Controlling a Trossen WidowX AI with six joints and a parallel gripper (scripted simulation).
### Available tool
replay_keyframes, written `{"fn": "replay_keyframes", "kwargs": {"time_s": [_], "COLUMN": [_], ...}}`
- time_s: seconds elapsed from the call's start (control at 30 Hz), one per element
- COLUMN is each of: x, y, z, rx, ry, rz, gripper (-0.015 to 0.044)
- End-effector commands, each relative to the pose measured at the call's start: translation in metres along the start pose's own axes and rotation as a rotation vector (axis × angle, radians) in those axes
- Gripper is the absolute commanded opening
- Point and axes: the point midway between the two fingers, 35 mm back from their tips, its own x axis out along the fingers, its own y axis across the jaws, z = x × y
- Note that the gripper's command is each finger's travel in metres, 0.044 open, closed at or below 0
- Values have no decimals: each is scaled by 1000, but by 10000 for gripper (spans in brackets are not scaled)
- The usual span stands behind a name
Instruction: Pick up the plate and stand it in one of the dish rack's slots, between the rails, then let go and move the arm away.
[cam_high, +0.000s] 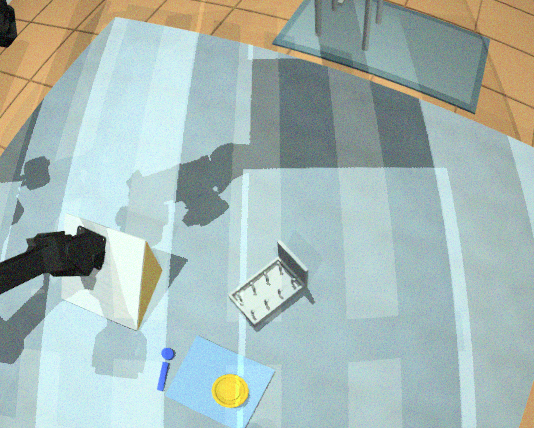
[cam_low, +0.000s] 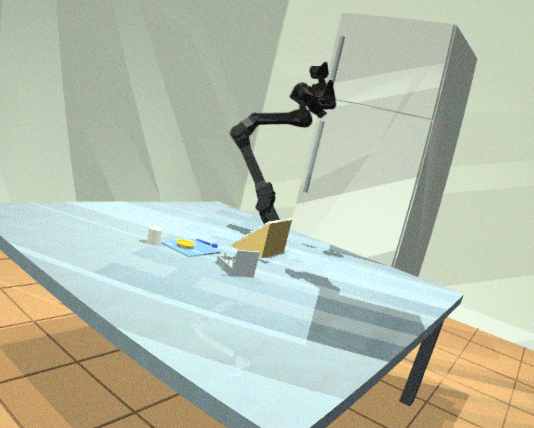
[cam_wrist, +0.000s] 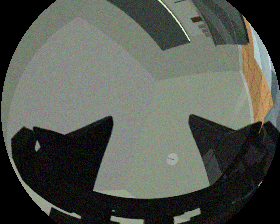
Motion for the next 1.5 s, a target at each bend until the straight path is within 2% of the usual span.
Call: {"fn": "replay_keyframes", "kwargs": {"time_s": [0.0,0.4,0.8,1.13,1.47], "x": [26,84,125,137,124], "y": [-20,-77,-151,-212,-272], "z": [14,66,138,210,284], "rx": [-77,-306,-606,-805,-969], "ry": [-51,-165,-222,-236,-196], "rz": [-41,-191,-435,-677,-962], "gripper": [400,400,400,400,400]}}
